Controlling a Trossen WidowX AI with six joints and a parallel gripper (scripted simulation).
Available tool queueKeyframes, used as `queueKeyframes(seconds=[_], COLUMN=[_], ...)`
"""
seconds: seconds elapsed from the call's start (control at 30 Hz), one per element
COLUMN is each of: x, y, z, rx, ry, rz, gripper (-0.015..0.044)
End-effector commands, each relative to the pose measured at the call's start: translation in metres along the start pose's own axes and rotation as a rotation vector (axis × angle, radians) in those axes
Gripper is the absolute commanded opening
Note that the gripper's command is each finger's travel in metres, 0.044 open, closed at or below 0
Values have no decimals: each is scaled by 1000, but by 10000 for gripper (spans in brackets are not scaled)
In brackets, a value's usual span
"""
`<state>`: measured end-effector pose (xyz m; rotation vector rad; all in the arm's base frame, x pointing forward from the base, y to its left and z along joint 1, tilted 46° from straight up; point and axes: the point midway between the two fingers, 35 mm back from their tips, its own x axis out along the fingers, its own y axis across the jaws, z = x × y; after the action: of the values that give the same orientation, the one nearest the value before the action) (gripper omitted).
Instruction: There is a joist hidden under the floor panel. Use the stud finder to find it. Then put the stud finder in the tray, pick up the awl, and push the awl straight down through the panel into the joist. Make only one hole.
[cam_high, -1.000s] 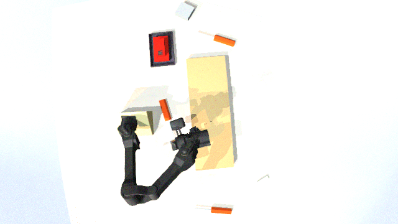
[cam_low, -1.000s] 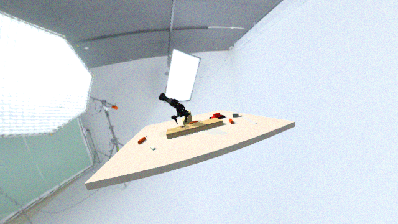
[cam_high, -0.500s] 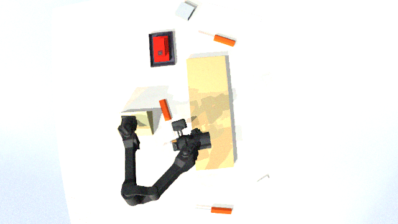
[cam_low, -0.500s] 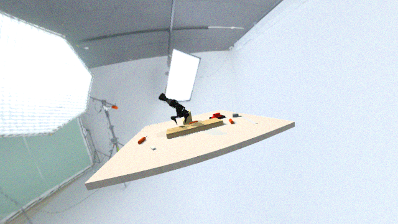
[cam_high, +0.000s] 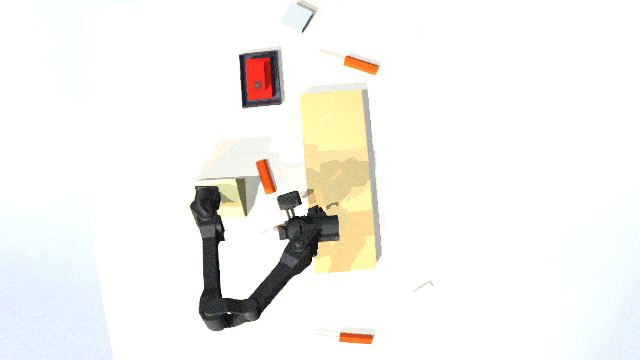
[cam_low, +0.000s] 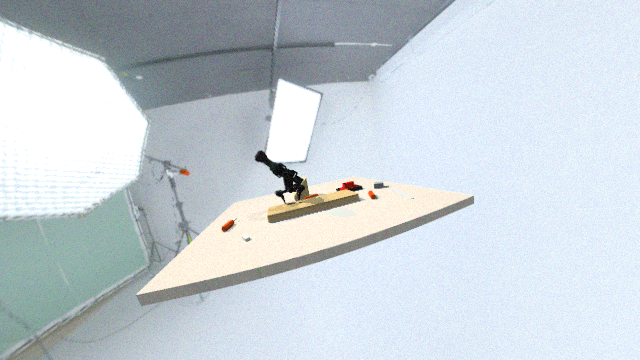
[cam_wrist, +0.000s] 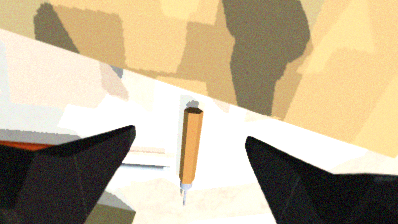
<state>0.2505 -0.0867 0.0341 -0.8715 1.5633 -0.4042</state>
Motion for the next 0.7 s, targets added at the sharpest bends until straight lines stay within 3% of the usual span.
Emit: queueKeyframes(seconds=[0.0, 0.4, 0.67], x=[9, 22, 22], y=[1, 1, 1], z=[-1, -2, -2], rx=[-13, -11, -11], ry=[10, 11, 11], rz=[-3, -6, -6], gripper=[440, 440, 230])
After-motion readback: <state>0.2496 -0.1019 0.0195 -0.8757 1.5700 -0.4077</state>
